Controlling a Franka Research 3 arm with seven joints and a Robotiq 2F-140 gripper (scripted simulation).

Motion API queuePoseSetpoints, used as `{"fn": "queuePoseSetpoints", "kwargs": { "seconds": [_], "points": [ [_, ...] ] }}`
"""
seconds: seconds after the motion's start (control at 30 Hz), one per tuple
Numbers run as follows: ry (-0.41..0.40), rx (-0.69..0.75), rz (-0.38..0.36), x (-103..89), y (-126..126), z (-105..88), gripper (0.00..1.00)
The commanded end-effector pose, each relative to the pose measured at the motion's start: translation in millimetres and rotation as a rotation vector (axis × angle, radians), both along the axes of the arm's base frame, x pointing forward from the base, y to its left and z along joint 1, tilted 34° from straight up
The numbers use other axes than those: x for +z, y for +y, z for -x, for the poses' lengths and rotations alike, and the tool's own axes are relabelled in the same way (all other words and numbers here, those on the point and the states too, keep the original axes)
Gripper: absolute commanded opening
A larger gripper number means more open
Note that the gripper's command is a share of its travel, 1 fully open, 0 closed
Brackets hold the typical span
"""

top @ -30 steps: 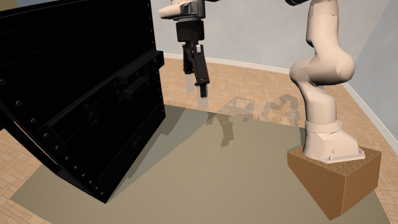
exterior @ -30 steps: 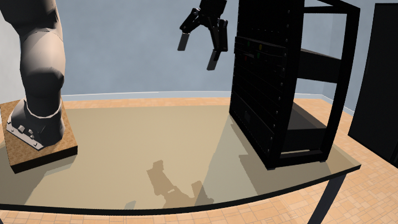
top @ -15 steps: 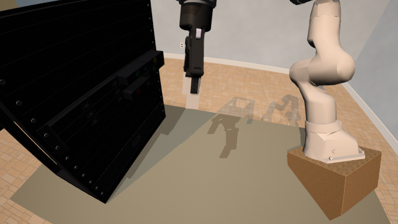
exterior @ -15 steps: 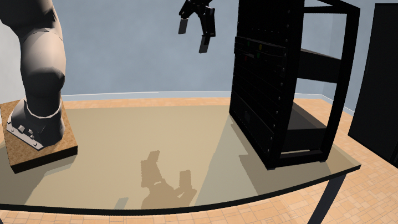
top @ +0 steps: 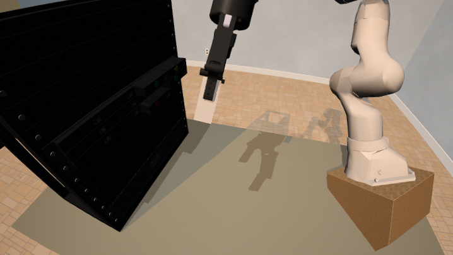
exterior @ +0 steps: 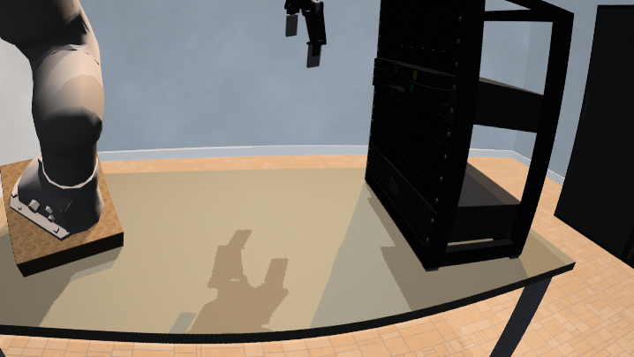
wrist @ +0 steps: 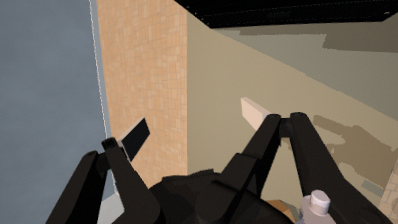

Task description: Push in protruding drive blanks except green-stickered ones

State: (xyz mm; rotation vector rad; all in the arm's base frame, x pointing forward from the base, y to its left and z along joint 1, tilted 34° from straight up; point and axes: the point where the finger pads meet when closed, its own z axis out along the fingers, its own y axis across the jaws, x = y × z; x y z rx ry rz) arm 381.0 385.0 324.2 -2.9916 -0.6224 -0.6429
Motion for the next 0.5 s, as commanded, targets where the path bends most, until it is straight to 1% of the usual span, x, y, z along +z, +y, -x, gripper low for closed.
{"fn": "queuePoseSetpoints", "kwargs": {
  "seconds": [0.0, 0.23, 0.3, 0.33, 0.47],
  "points": [
    [-0.044, -0.117, -0.112, 6.5, 21.5, -2.1, 1.00],
    [-0.077, -0.164, -0.195, 7.8, 43.0, 3.4, 1.00],
    [-0.077, -0.164, -0.195, 7.8, 43.0, 3.4, 1.00],
    [-0.089, -0.182, -0.224, 8.0, 49.8, 5.1, 1.00],
    [-0.108, -0.213, -0.272, 7.9, 60.3, 7.4, 1.00]
  ]
}}
